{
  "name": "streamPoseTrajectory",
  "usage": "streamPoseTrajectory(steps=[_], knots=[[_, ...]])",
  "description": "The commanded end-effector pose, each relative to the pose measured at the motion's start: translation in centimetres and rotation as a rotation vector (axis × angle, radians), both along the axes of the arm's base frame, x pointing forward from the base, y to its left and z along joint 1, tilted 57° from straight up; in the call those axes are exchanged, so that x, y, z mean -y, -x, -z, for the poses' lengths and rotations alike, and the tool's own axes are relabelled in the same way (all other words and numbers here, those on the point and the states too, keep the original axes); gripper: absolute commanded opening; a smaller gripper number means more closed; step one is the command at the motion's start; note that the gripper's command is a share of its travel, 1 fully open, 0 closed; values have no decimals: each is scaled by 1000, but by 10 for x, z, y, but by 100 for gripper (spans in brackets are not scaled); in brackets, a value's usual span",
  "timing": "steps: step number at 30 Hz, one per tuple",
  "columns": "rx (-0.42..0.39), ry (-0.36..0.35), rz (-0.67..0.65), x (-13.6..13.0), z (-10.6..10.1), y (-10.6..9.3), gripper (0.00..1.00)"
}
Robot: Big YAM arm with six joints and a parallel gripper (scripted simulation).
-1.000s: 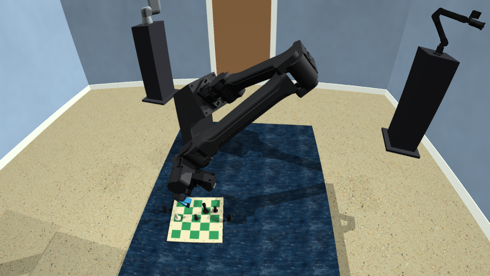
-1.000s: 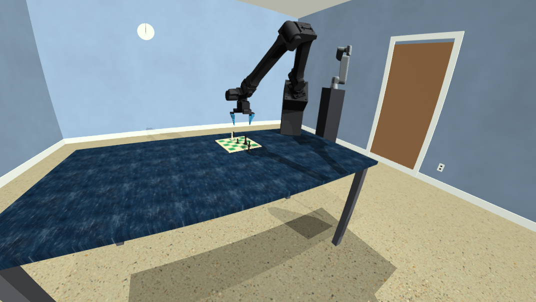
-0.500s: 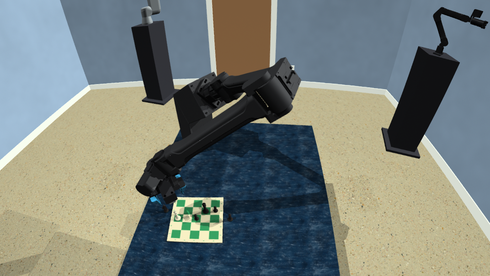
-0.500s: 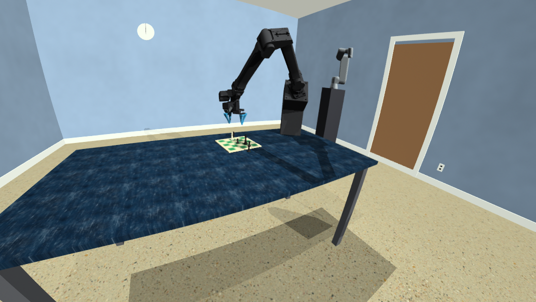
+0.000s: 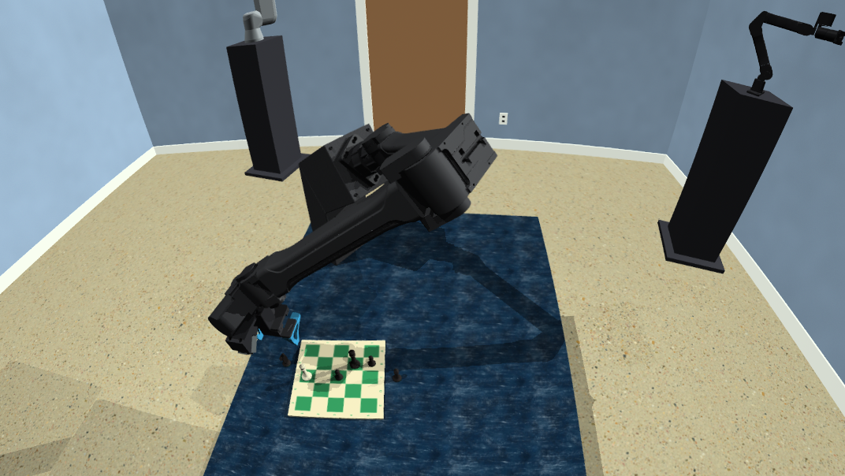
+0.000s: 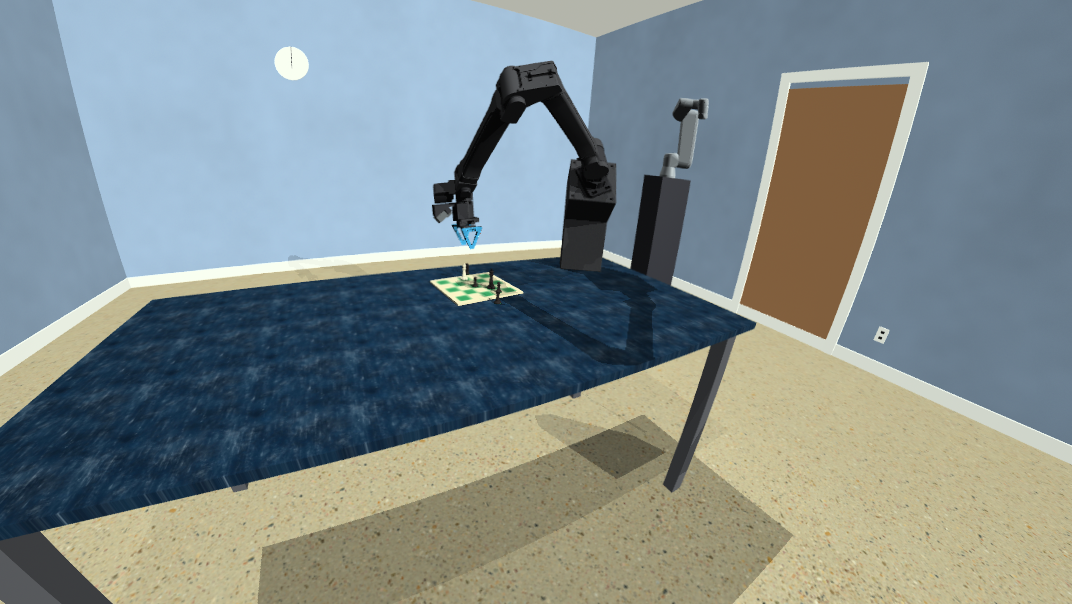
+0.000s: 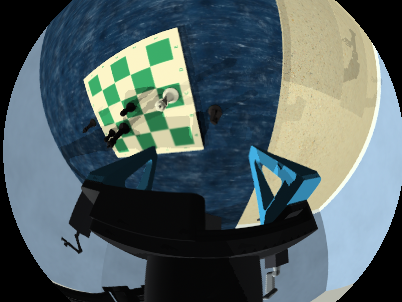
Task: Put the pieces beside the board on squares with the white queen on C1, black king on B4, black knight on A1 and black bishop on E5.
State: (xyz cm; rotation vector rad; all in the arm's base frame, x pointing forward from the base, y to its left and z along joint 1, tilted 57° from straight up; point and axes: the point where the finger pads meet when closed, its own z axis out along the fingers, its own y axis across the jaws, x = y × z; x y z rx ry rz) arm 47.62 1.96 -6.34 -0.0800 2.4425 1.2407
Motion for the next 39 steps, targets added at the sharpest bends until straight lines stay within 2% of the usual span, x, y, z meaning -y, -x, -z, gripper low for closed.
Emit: streamPoseTrajectory(steps=[1,2,3,10,39], knots=[[-185,-81,194,18,0,-6,100],[-214,-93,217,15,0,-6,100],[-243,-106,241,14,0,-6,35],[-437,-188,436,14,0,-6,35],[-444,-191,437,13,0,-6,35]])
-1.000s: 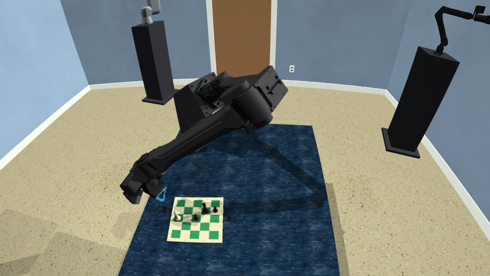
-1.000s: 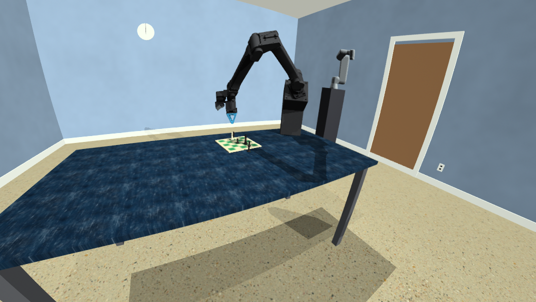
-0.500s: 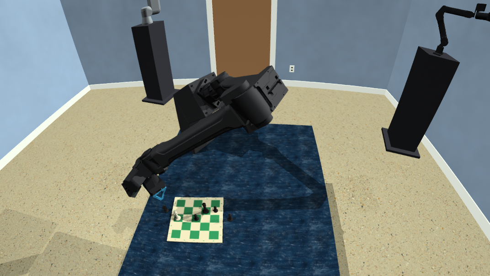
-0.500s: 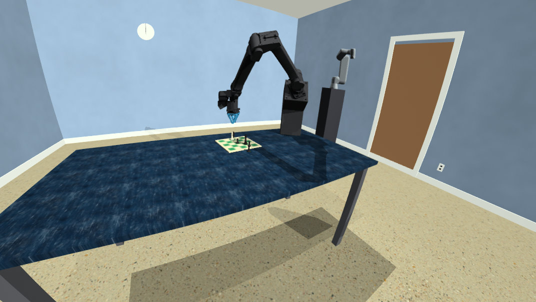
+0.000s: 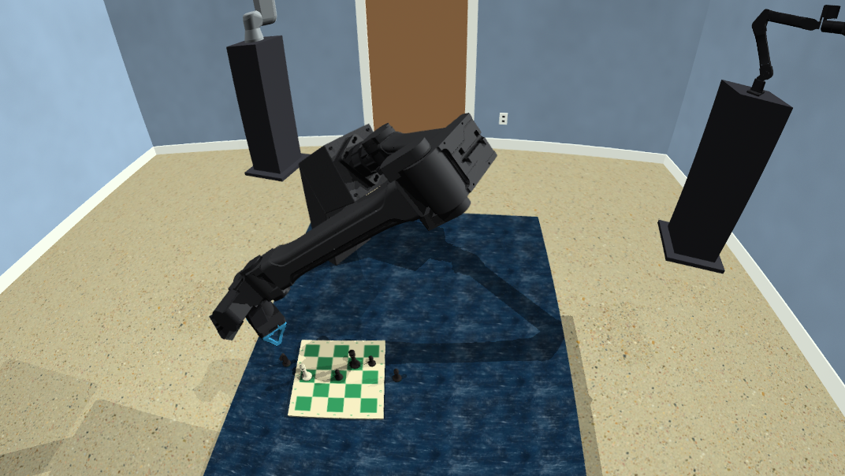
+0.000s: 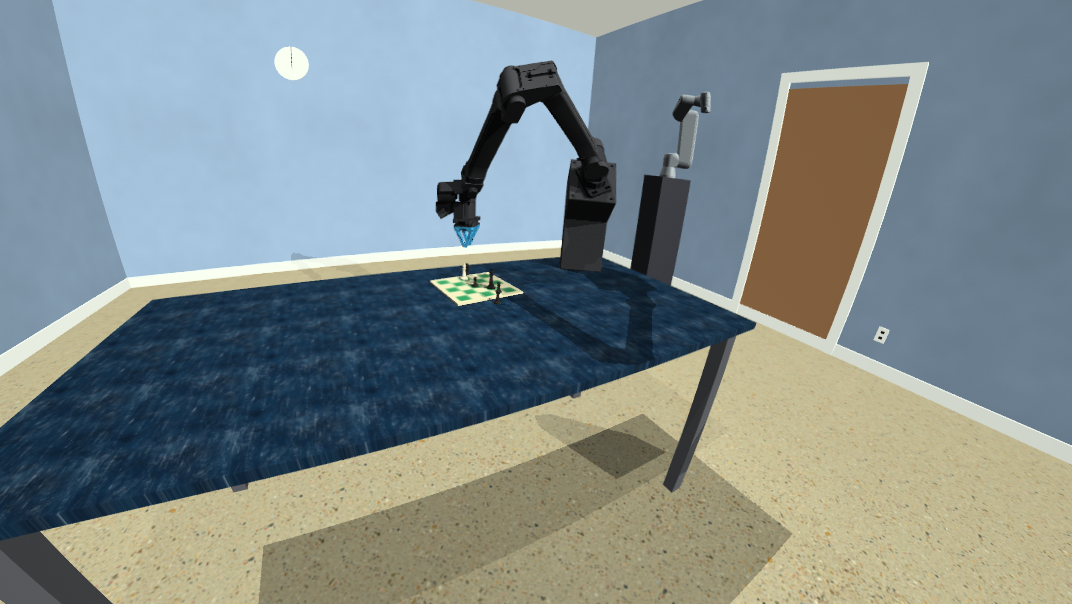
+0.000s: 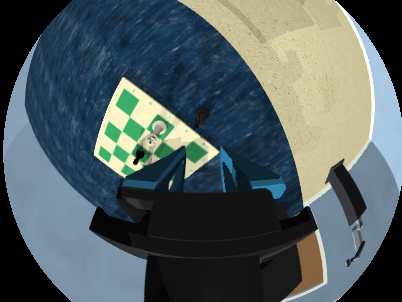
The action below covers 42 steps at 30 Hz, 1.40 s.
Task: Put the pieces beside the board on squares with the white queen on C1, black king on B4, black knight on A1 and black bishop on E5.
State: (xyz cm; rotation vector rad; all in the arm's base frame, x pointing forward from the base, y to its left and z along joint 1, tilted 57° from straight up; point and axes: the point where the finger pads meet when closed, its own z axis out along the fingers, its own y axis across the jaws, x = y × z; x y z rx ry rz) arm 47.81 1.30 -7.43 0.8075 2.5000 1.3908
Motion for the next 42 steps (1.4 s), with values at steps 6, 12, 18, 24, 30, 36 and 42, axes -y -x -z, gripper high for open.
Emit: streamPoseTrajectory(steps=[6,12,18,24,30,36,42], knots=[[19,5,11,0,-11,-5,35],[5,2,7,-4,-2,-3,35],[-7,-1,3,-10,7,-4,35],[-3,0,4,-14,9,-7,35],[1,1,4,-20,13,-13,35],[0,0,4,-27,18,-16,35],[-2,-1,20,-24,22,-18,35]])
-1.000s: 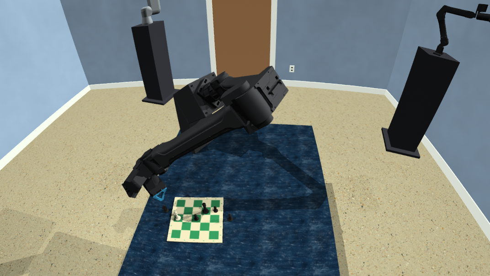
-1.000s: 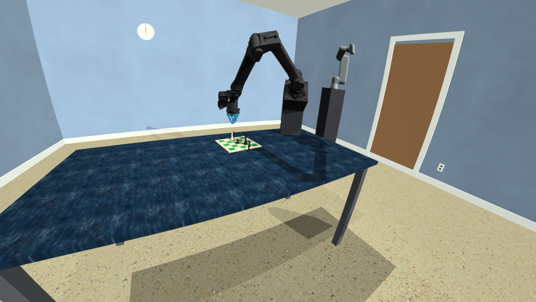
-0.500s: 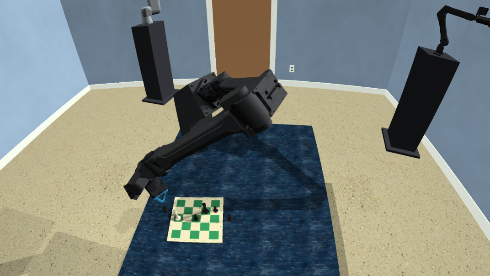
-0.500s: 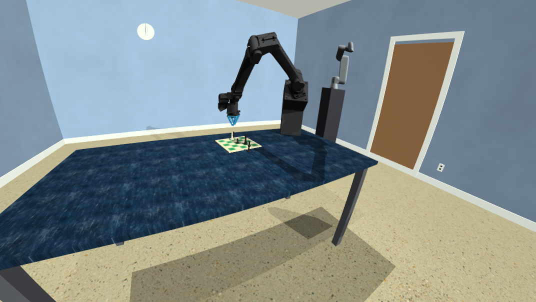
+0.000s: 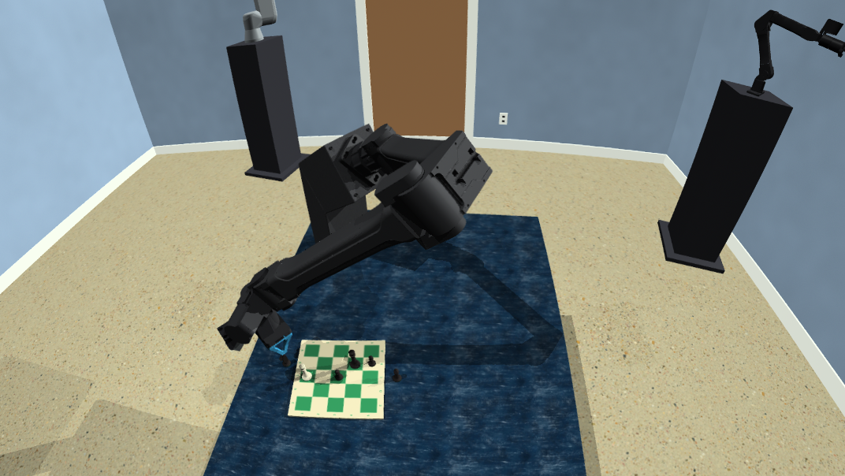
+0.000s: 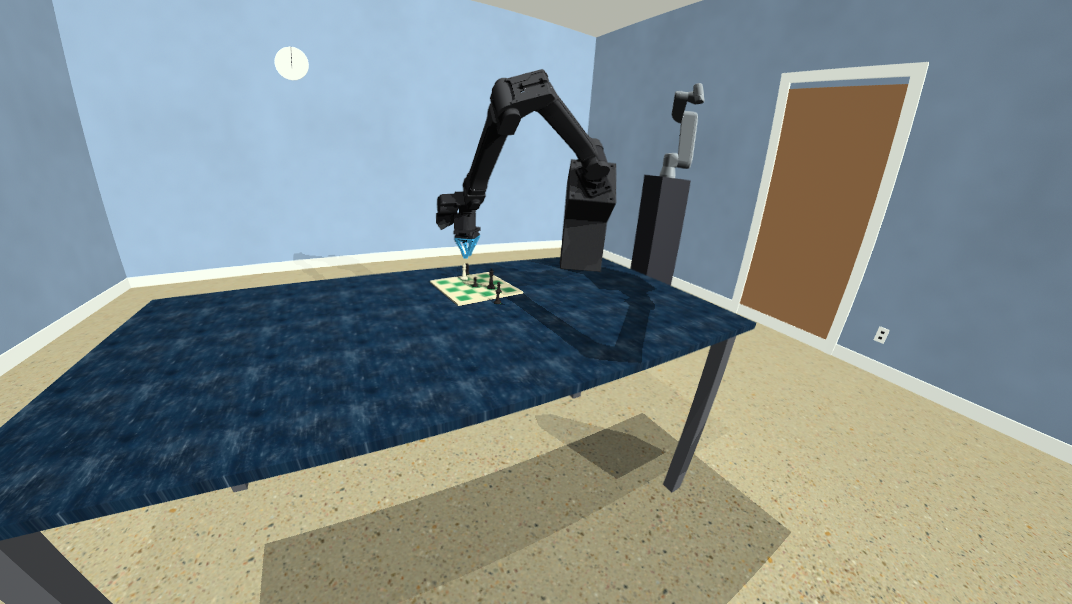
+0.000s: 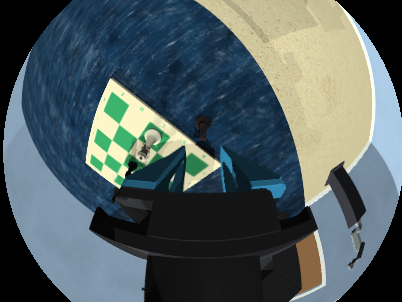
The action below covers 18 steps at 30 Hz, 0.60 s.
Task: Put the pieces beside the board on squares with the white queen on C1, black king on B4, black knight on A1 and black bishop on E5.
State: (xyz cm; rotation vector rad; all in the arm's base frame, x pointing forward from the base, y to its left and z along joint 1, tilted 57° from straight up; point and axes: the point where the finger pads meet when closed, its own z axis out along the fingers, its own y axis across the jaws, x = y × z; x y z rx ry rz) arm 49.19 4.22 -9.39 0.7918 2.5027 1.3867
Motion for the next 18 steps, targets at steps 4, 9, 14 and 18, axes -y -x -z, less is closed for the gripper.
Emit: streamPoseTrajectory(steps=[4,9,14,18], knots=[[-8,-5,11,-7,5,-7,35],[-8,-5,27,-3,8,-9,35],[-5,-6,13,-11,8,-10,35],[-10,-6,34,-1,10,-11,35]])
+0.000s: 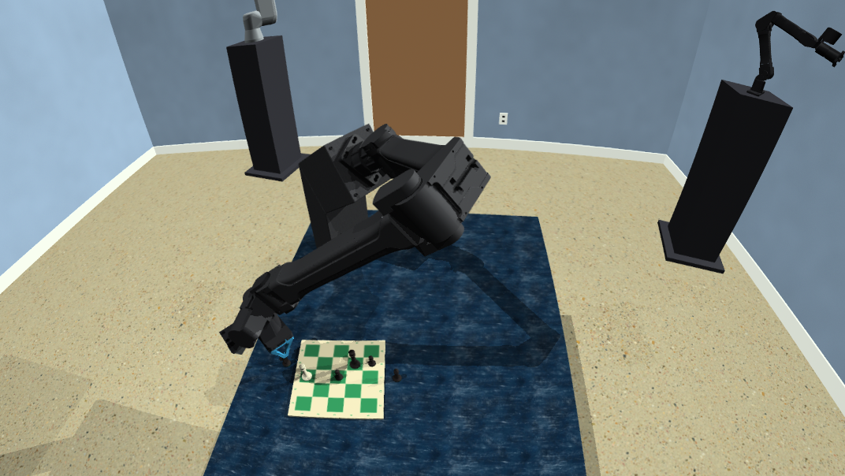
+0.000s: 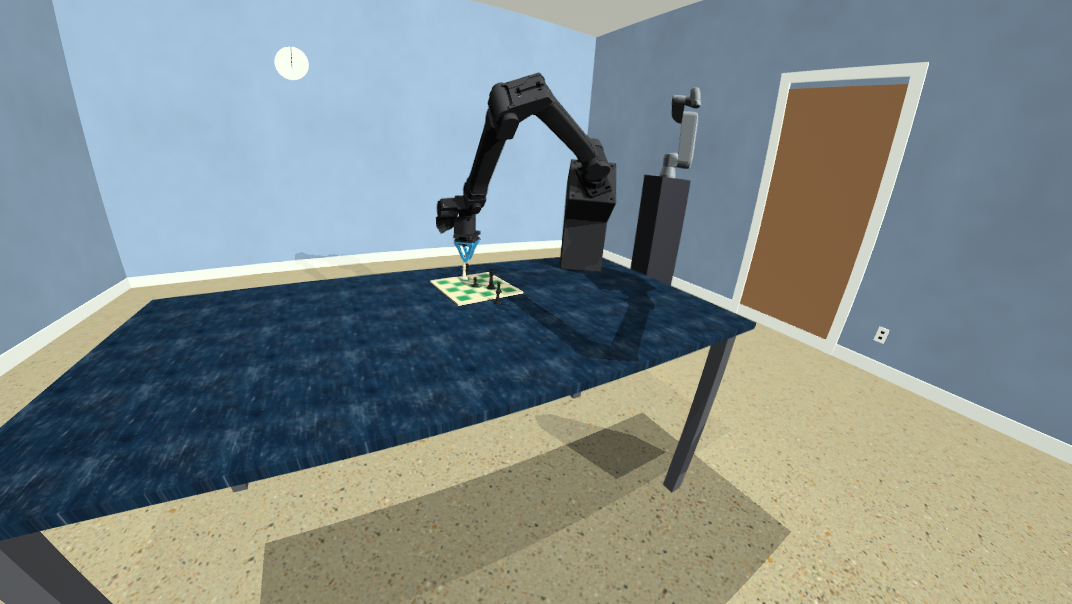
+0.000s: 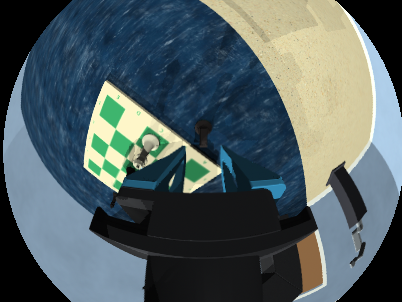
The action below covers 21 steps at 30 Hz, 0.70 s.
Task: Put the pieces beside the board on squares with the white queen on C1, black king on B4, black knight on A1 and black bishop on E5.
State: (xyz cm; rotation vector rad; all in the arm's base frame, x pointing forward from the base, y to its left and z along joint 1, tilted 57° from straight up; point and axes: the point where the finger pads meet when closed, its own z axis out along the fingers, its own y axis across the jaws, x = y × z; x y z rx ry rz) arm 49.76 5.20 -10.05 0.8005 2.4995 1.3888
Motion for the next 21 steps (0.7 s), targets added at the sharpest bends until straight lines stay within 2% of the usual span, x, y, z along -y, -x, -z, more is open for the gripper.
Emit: streamPoseTrajectory(steps=[1,21], knots=[[-6,-3,27,8,3,-5,35],[-6,-4,25,7,2,-5,35]])
